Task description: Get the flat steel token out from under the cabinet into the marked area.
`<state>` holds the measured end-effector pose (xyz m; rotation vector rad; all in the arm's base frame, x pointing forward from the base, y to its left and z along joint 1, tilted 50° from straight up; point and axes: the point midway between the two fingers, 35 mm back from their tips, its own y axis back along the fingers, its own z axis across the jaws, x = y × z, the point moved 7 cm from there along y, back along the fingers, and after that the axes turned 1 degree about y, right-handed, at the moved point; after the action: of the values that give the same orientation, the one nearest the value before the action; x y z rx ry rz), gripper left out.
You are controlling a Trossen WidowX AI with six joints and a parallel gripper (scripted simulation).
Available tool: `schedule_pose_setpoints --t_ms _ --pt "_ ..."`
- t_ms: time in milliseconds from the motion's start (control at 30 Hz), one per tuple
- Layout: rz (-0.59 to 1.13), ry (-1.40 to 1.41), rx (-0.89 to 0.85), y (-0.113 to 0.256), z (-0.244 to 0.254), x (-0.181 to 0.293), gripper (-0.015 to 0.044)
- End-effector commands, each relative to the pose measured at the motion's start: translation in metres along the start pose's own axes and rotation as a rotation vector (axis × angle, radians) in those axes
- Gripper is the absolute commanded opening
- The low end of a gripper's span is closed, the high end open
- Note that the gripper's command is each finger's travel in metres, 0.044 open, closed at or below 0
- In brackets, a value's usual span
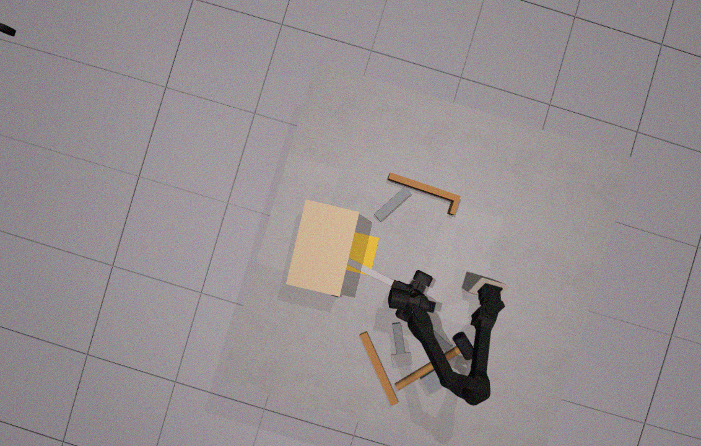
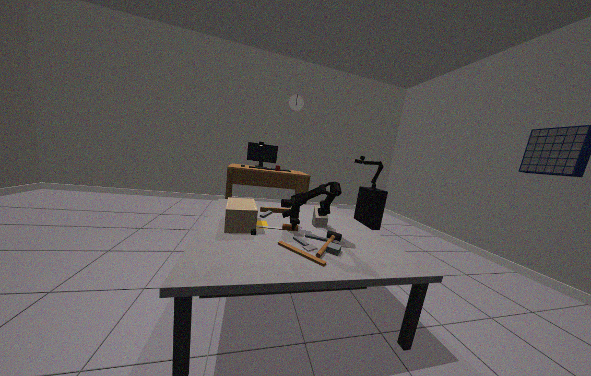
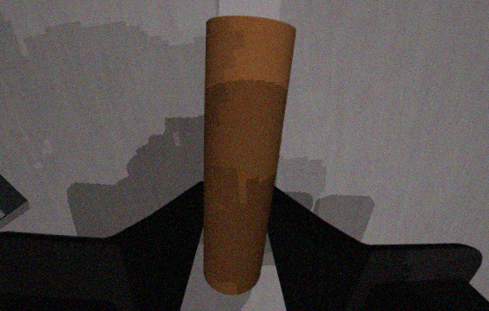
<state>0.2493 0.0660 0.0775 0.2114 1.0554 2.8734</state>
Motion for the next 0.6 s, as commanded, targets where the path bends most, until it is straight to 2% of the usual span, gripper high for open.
schedule_pose_setpoints --t_ms 0,567 --pt "0.005 -0.008 0.001 -0.001 0.0 0.009 0.0" --pt "0.004 -0.007 0.001 -0.001 0.002 0.024 0.0"
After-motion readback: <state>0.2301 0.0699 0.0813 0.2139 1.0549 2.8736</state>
